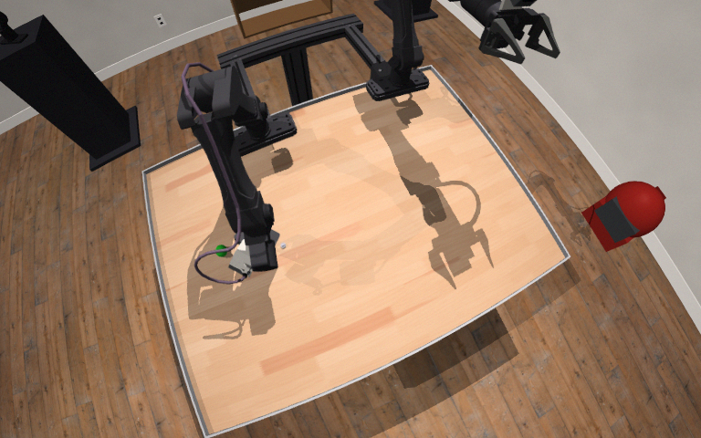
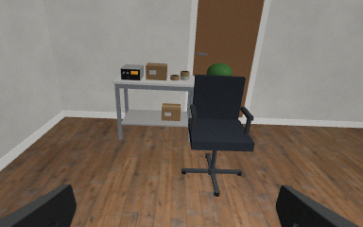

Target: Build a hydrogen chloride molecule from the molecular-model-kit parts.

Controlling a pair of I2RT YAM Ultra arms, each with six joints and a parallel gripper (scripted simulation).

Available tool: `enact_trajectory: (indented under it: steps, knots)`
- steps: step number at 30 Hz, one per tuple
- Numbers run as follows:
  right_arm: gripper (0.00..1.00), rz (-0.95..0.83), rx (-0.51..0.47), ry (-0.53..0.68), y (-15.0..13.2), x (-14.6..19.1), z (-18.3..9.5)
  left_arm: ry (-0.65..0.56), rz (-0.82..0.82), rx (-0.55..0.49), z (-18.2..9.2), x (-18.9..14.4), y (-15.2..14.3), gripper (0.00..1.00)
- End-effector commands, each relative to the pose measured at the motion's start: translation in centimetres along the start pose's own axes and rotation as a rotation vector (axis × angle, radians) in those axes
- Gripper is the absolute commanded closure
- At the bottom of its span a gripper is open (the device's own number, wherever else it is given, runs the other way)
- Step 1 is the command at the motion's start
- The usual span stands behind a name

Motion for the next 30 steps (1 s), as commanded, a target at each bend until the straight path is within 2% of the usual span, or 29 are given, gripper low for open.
enact_trajectory:
  steps: [1,14,28,30]
  knots:
    - [0.46,-0.091,-0.064,0.053,2.1,-0.5,-1.7,-0.025,0.006,-0.079,-1.2,-0.7,2.6,0.00]
    - [0.46,-0.338,-0.039,0.096,2.8,-2.5,-0.7,-0.025,0.006,-0.079,-1.2,-0.7,2.6,0.00]
    - [0.46,-0.642,-0.063,0.157,4.0,-5.2,-0.2,-0.025,0.006,-0.079,-1.2,-0.7,2.6,0.00]
    - [0.46,-0.642,-0.063,0.157,4.0,-5.2,-0.2,-0.025,0.006,-0.079,-1.2,-0.7,2.6,0.00]
Point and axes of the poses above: on each arm, the point where the finger pads meet when closed, its own z axis out along the fingers, its own x axis across the jaws, y = z × x, the point moved 8 cm from there along -z, back along the fingers, and after that the axes turned 7 degrees about -z, right-handed, at the moved point
